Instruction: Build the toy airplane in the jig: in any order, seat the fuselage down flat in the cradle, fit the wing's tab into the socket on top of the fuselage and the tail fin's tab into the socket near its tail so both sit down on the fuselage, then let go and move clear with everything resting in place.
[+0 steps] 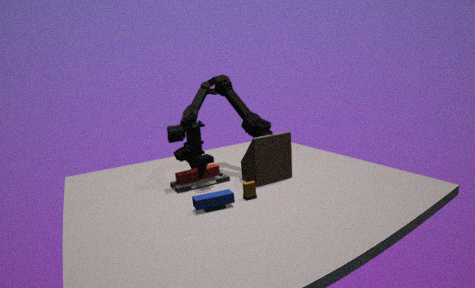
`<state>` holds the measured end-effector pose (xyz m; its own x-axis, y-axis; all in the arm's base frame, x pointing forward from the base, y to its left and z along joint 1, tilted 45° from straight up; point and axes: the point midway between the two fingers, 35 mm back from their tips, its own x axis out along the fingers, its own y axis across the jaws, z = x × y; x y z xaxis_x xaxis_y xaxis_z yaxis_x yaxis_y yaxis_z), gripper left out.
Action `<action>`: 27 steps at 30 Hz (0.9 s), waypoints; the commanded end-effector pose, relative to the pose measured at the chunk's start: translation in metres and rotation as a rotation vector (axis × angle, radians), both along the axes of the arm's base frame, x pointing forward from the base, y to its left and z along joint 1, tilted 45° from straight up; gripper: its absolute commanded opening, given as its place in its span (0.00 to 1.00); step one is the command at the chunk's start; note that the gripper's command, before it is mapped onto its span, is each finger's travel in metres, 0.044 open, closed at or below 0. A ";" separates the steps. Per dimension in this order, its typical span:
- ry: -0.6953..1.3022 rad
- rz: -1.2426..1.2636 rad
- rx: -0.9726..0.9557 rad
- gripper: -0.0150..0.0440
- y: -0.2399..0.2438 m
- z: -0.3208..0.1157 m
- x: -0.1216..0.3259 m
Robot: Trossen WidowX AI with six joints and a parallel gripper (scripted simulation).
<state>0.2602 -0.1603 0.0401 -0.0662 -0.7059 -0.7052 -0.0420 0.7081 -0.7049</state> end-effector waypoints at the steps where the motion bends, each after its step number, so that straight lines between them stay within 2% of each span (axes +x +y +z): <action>1: -0.001 0.000 0.000 0.56 0.000 0.000 0.000; 4: -0.001 0.000 0.000 0.53 0.000 0.000 0.000; 9: -0.001 0.000 0.000 0.31 0.000 0.000 0.000; 24: -0.001 0.000 0.000 0.97 0.000 0.000 0.000; 27: -0.001 0.000 0.000 1.00 0.000 0.000 0.000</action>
